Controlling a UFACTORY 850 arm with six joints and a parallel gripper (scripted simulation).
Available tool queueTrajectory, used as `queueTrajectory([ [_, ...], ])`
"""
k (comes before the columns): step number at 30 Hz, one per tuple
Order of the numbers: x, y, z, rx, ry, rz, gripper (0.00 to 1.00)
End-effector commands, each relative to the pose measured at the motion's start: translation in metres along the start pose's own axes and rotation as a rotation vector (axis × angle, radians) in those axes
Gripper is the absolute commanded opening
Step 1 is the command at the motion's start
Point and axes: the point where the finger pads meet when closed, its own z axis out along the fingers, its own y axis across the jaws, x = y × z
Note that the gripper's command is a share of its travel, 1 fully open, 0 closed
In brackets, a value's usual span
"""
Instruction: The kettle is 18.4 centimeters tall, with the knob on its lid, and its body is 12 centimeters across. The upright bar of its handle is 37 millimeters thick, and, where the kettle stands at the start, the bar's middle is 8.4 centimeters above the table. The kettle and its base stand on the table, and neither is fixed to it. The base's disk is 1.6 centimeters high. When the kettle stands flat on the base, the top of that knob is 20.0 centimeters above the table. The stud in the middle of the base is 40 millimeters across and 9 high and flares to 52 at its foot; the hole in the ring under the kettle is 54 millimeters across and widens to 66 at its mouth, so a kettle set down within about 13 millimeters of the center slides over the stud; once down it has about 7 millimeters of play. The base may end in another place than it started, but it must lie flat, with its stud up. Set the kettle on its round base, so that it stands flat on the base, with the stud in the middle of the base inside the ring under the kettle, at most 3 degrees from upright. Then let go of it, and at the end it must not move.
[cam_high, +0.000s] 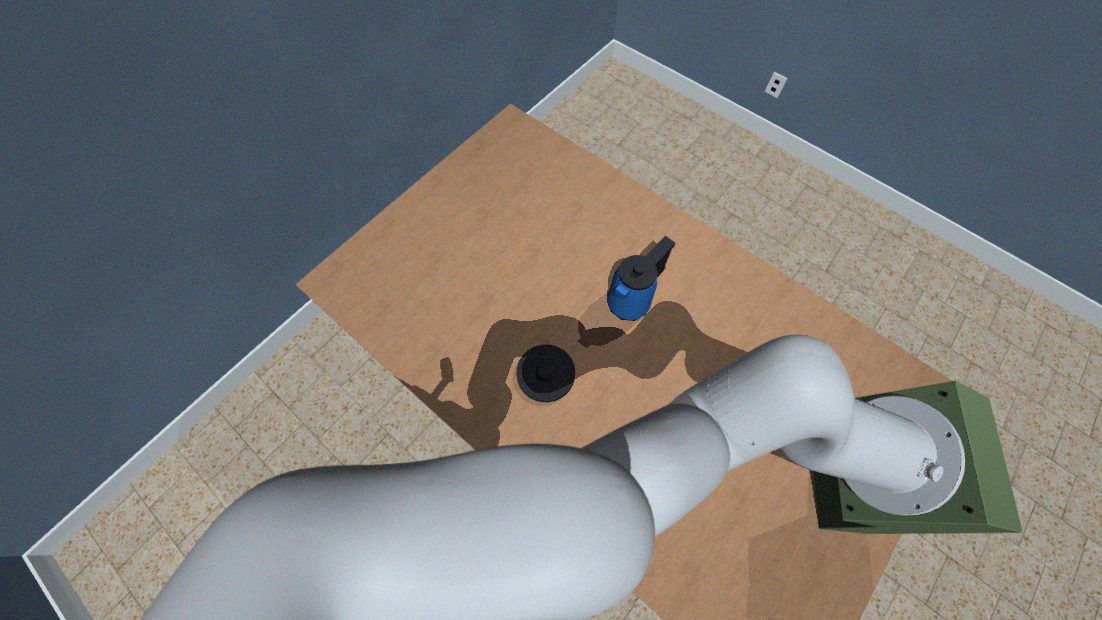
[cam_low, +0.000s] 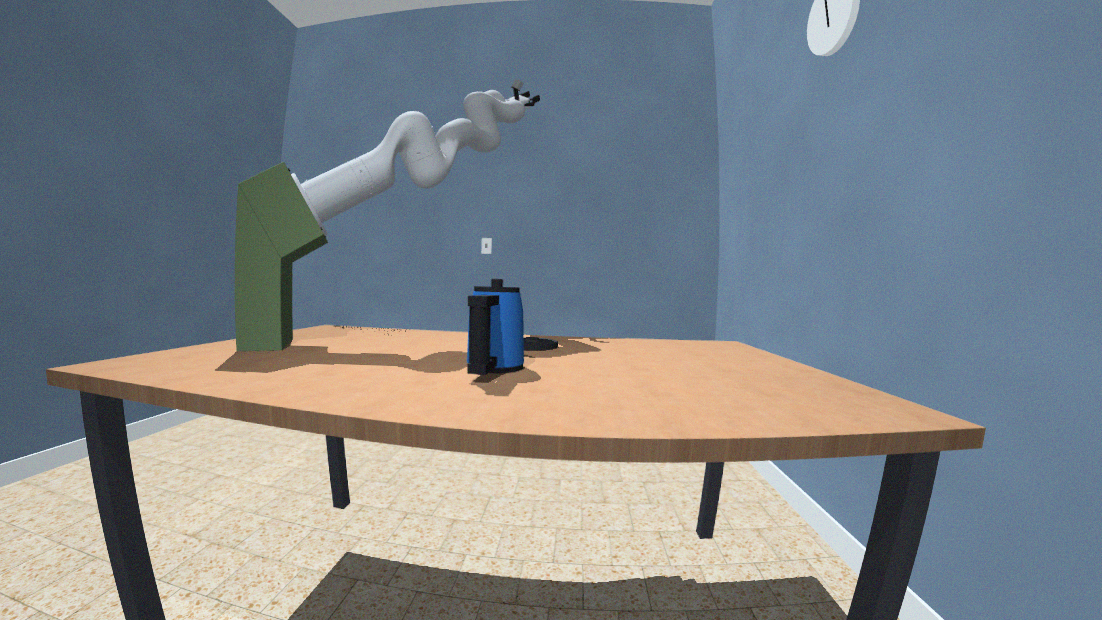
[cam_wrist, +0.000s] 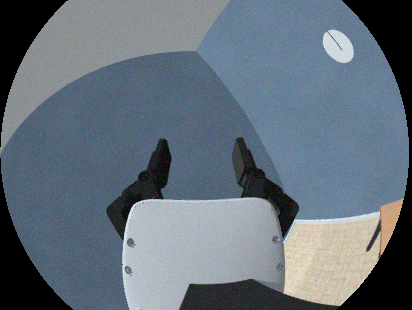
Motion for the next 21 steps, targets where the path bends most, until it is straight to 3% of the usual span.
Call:
queueTrajectory([
  [1, 0.001, -0.001, 0.000, -0.001, -0.005, 0.007, 0.81],
  [21, 0.006, -0.013, -0.006, -0.009, -0.067, 0.078, 0.81],
])
